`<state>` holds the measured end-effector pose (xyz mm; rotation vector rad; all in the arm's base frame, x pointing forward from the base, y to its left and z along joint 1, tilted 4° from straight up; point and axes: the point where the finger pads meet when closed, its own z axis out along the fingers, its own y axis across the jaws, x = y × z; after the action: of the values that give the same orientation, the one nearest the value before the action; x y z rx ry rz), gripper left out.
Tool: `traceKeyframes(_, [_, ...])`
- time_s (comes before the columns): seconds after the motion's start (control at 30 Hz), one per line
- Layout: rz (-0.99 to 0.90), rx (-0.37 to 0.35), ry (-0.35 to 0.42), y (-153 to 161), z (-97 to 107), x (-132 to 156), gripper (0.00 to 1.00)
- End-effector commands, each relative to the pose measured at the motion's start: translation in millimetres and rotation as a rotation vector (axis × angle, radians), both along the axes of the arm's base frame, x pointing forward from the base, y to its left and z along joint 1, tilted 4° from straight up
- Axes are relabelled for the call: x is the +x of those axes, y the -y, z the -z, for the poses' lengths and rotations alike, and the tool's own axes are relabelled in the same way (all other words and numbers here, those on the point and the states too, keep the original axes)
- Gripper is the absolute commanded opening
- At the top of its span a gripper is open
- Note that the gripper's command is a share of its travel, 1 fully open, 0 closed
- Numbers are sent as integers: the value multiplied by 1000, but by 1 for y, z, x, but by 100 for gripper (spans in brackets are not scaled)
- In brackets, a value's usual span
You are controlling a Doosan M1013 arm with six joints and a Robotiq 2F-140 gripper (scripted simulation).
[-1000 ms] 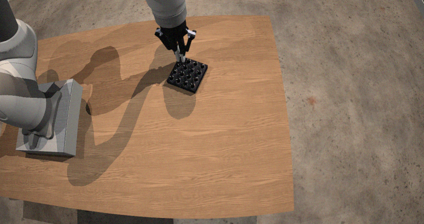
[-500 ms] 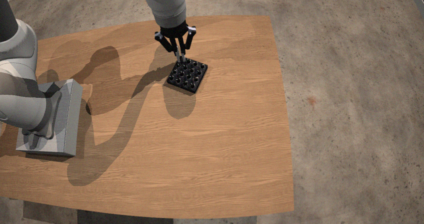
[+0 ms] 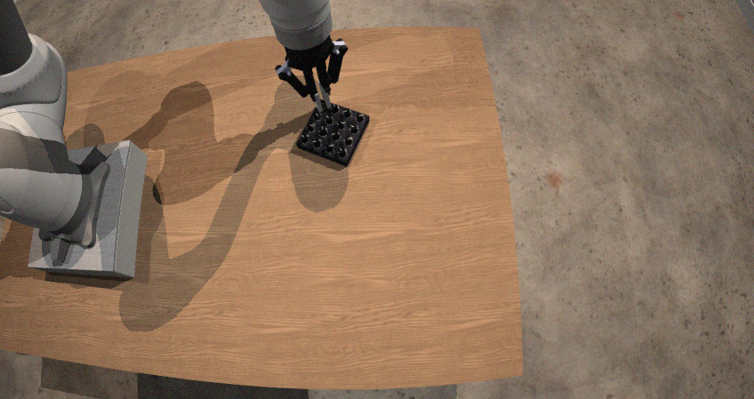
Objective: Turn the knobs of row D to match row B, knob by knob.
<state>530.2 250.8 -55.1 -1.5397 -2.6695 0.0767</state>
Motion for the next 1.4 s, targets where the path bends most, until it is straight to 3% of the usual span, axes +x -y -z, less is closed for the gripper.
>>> traceKeyframes(0.0, [-78, 8, -2, 0, 0, 0, 5])
traceKeyframes(0.8, [-552, 45, -8, 0, 0, 0, 5])
traceKeyframes(1.37, [-686, 55, -9, 0, 0, 0, 5])
